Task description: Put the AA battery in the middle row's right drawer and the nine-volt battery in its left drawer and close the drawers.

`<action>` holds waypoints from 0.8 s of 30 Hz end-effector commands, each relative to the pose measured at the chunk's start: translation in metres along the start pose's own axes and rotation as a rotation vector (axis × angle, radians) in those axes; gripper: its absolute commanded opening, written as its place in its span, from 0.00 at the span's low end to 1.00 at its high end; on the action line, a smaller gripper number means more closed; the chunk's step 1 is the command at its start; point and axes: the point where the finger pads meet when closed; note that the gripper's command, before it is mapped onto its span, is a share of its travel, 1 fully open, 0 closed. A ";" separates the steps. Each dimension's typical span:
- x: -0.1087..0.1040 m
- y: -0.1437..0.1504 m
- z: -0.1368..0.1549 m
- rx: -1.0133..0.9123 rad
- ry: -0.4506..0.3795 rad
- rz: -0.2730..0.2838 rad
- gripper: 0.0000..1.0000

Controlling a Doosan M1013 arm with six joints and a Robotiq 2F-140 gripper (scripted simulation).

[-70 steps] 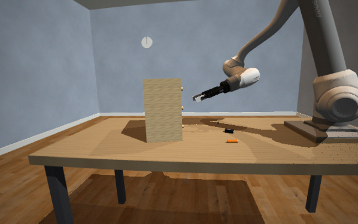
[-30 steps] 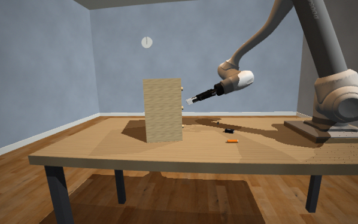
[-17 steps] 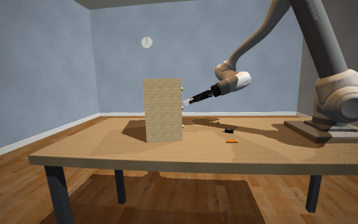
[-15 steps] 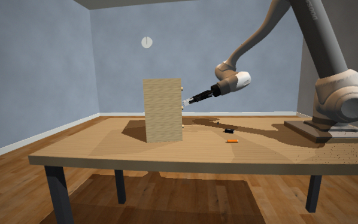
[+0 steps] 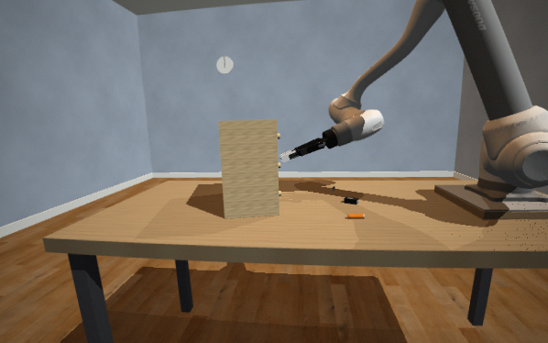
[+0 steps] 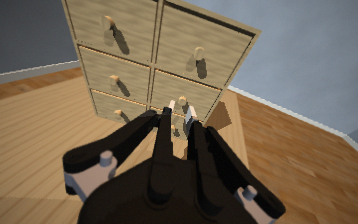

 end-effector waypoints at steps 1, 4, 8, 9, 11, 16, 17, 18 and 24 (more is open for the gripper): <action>0.002 0.001 0.001 -0.002 -0.002 0.001 0.20; 0.002 0.001 0.001 -0.002 -0.002 0.001 0.20; 0.003 0.001 0.001 -0.002 -0.002 0.001 0.20; 0.003 0.001 0.001 -0.002 -0.002 0.001 0.20; 0.003 0.001 0.001 -0.002 -0.002 0.001 0.20; 0.004 0.002 0.002 -0.002 -0.002 0.001 0.20; 0.004 0.002 0.002 -0.002 -0.002 0.001 0.20; 0.004 0.002 0.002 -0.002 -0.002 0.001 0.20; 0.004 0.002 0.002 -0.002 -0.002 0.001 0.20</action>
Point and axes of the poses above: the point where the finger pads meet when closed, its own x axis out along the fingers, its own y axis across the jaws, z = x × y, and after that the axes turned 11 degrees about -x, right-handed
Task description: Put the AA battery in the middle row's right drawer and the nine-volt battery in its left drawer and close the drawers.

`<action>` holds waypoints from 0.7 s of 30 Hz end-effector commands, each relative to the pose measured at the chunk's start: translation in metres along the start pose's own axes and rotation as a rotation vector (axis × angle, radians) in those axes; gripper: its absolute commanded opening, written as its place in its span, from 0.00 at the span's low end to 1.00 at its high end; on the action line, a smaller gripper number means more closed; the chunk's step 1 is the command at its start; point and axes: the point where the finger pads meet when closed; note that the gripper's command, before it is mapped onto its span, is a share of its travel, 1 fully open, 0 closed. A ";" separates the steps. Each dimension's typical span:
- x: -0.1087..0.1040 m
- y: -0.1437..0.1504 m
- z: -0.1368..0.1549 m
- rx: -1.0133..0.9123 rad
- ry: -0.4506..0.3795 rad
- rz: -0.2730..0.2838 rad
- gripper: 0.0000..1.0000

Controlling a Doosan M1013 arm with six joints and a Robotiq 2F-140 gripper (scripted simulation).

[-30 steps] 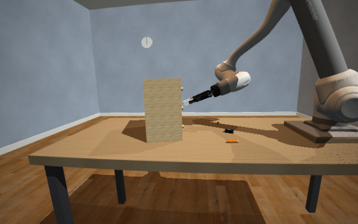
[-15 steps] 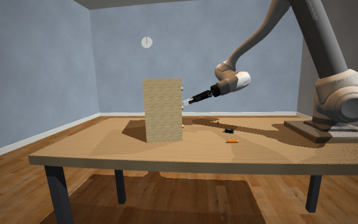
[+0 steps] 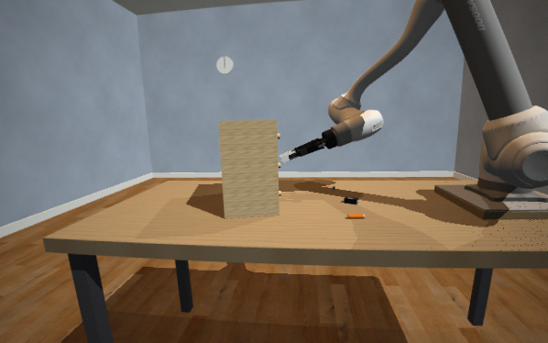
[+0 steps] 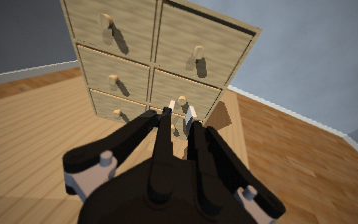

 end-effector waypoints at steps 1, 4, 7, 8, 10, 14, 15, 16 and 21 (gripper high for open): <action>0.002 0.001 0.001 -0.002 -0.001 0.001 0.20; 0.002 0.001 0.001 -0.002 -0.001 0.001 0.20; 0.002 0.001 0.001 -0.002 -0.001 0.001 0.20; 0.002 0.001 0.001 -0.002 -0.001 0.001 0.20; 0.002 0.001 0.001 -0.002 -0.001 0.001 0.20; 0.002 0.001 0.001 -0.002 -0.001 0.001 0.20; 0.002 0.001 0.001 -0.002 -0.001 0.001 0.20; 0.002 0.001 0.000 -0.002 -0.001 0.001 0.20; 0.004 0.001 0.000 -0.002 -0.001 0.001 0.20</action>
Point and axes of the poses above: the point where the finger pads meet when closed, its own x axis out along the fingers, its own y axis across the jaws, z = x × y, and after that the axes turned 11 degrees about -x, right-handed
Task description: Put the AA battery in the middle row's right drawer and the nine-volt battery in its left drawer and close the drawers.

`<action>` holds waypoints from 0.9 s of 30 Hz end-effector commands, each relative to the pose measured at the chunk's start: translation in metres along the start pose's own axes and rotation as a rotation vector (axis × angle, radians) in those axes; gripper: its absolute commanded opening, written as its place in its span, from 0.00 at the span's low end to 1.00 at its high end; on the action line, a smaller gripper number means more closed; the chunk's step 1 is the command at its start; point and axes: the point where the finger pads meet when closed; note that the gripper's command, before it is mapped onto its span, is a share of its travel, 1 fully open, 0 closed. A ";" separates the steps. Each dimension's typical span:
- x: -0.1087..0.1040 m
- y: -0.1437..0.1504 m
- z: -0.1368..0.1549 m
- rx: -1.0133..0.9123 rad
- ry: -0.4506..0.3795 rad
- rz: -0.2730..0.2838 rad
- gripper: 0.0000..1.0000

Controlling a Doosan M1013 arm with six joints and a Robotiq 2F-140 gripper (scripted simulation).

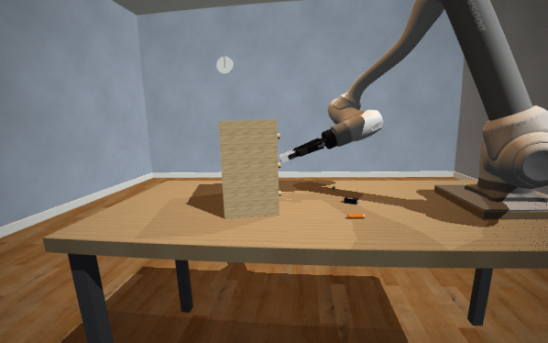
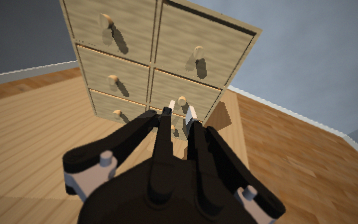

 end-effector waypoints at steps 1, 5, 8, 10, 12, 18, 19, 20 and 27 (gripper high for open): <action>0.003 0.001 0.000 -0.002 -0.002 0.001 0.20; 0.007 0.001 -0.001 -0.002 -0.002 0.001 0.20; 0.012 0.001 -0.003 -0.002 -0.002 0.001 0.20; 0.015 0.002 -0.004 -0.002 -0.002 0.001 0.20; 0.019 0.002 -0.005 -0.002 -0.002 0.001 0.20; 0.025 0.002 -0.007 -0.002 -0.002 0.001 0.20; 0.027 0.002 -0.008 -0.002 -0.002 0.001 0.20; 0.028 0.003 -0.008 -0.002 -0.002 0.001 0.20; 0.033 0.003 -0.010 -0.002 -0.002 0.001 0.20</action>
Point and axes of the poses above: the point where the finger pads meet when closed, its own x axis out along the fingers, its own y axis across the jaws, z = x × y, and after that the axes turned 11 degrees about -x, right-handed
